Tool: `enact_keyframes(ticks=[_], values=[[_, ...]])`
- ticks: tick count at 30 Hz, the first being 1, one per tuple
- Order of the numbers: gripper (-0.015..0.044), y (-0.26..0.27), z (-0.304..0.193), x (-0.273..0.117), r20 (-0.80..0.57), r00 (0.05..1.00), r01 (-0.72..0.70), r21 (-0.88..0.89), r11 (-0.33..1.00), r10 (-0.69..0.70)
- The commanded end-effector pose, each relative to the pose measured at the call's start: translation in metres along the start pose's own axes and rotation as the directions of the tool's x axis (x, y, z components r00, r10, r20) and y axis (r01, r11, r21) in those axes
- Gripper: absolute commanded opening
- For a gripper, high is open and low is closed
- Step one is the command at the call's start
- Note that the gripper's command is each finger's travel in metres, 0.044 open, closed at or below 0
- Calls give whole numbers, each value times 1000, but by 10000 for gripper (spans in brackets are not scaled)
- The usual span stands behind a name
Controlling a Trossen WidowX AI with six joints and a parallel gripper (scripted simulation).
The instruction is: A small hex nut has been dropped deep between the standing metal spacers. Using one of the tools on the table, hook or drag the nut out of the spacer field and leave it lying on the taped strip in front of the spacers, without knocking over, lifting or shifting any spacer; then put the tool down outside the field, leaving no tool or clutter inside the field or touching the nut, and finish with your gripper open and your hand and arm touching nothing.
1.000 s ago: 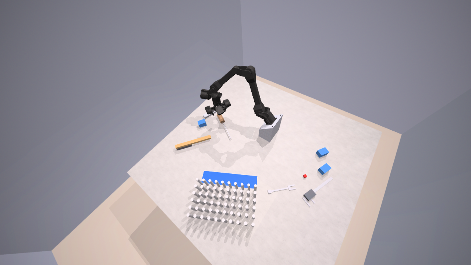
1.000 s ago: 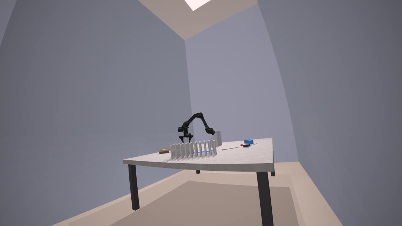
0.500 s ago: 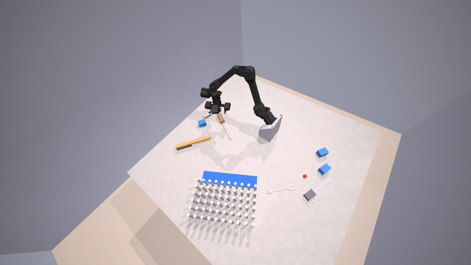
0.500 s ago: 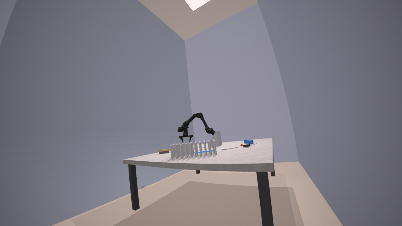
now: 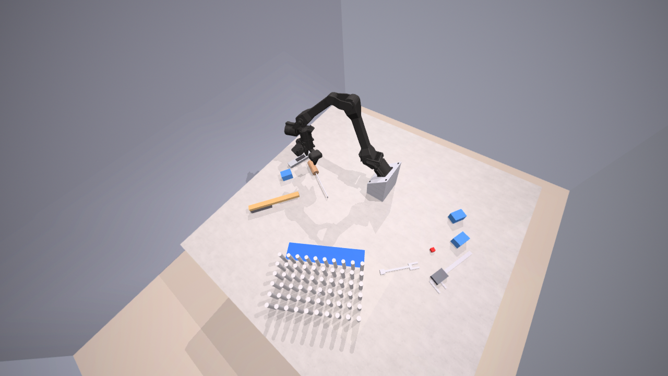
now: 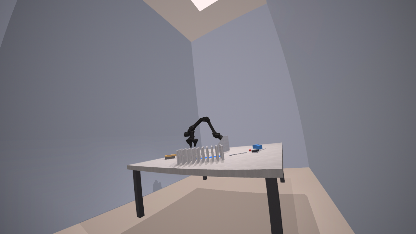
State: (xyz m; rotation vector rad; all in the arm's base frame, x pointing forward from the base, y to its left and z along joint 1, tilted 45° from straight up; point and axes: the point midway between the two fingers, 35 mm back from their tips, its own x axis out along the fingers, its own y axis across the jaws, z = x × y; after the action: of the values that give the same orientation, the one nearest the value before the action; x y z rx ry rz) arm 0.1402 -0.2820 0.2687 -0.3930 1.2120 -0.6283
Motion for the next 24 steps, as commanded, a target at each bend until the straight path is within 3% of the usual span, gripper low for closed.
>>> enact_keyframes(ticks=[1,8,15,24], values=[[440,0,-2,6,47,990,-119,787,606,133],[440,-2,-2,4,76,982,-119,960,253,173],[440,-3,-2,2,100,974,-76,989,-124,203],[440,-3,-2,2,102,973,-71,986,-152,205]])
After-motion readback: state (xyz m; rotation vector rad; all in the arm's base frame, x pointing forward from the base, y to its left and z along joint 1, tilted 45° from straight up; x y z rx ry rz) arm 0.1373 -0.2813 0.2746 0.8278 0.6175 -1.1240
